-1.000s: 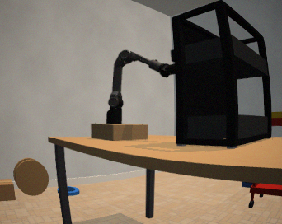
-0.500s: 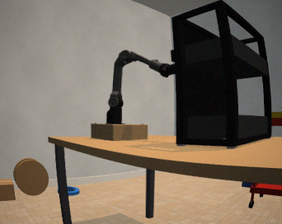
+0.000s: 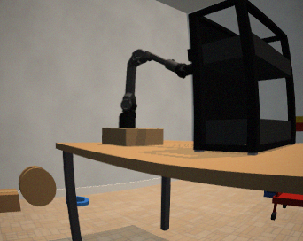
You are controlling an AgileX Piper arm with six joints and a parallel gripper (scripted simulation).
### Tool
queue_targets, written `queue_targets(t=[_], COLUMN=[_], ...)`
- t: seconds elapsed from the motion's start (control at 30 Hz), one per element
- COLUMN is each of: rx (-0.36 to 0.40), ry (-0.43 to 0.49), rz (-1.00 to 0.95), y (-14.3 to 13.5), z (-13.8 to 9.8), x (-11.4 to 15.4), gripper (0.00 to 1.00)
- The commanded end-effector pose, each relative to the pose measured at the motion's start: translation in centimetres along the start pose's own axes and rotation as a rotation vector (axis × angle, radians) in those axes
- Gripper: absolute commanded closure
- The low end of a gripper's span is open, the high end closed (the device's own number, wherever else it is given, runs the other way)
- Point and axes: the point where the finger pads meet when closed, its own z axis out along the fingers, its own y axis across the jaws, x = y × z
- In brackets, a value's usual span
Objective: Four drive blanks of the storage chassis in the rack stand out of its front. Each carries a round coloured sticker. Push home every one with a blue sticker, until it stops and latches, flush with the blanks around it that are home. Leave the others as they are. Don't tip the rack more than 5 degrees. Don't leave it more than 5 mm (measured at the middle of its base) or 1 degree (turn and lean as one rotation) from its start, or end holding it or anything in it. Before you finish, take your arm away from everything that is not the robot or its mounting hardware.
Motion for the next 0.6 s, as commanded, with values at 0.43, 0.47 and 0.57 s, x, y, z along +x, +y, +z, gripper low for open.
queue_targets(t=[0.43,0.47,0.57], rx=[-0.005,-0.005,-0.005], ry=[-0.001,-0.001,-0.001], rz=[0.001,0.001,0.001], y=[0.21,0.21,0.21], z=[0.45,0.45,0.45], x=[-0.06,-0.06,-0.06], gripper=[1.00,1.00,1.00])
